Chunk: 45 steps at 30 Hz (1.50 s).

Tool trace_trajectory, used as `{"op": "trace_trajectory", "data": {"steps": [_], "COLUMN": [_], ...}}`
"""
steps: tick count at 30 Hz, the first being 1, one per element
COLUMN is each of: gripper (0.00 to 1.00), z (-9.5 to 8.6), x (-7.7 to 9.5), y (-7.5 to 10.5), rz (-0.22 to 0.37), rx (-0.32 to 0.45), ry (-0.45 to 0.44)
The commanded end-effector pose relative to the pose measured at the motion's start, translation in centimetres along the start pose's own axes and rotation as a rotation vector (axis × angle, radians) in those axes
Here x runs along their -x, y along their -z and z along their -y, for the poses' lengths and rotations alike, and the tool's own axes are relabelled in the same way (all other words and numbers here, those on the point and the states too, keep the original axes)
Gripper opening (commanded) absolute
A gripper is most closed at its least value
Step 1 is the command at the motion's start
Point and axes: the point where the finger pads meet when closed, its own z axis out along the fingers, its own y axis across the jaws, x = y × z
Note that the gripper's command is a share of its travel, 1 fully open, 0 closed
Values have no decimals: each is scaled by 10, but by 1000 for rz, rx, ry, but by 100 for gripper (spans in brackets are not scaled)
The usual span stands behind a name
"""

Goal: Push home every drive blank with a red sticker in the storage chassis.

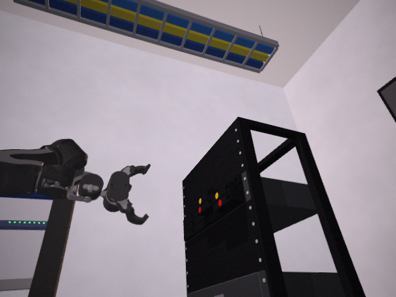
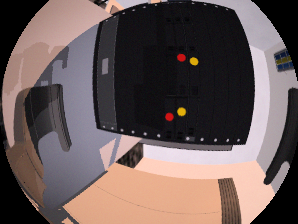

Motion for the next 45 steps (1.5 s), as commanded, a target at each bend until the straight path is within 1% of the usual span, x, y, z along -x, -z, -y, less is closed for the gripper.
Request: {"op": "trace_trajectory", "data": {"steps": [1,8,10,16,25,27,30,36,41,45], "gripper": [100,100,100,100,100,100,100,100,100,100], "z": [-1,-4,-4,-10,-21,-21,-25,-29,-32,-32], "x": [-2,-13,-13,-28,-54,-54,-63,-77,-84,-86], "y": [-2,-24,-24,-53,-102,-102,-118,-143,-157,-160], "rz": [1,2,2,2,1,1,1,1,1,1], "rx": [-5,-9,-9,-10,-10,-10,-10,-15,-15,-15], "ry": [5,2,2,2,2,2,2,2,2,2]}}
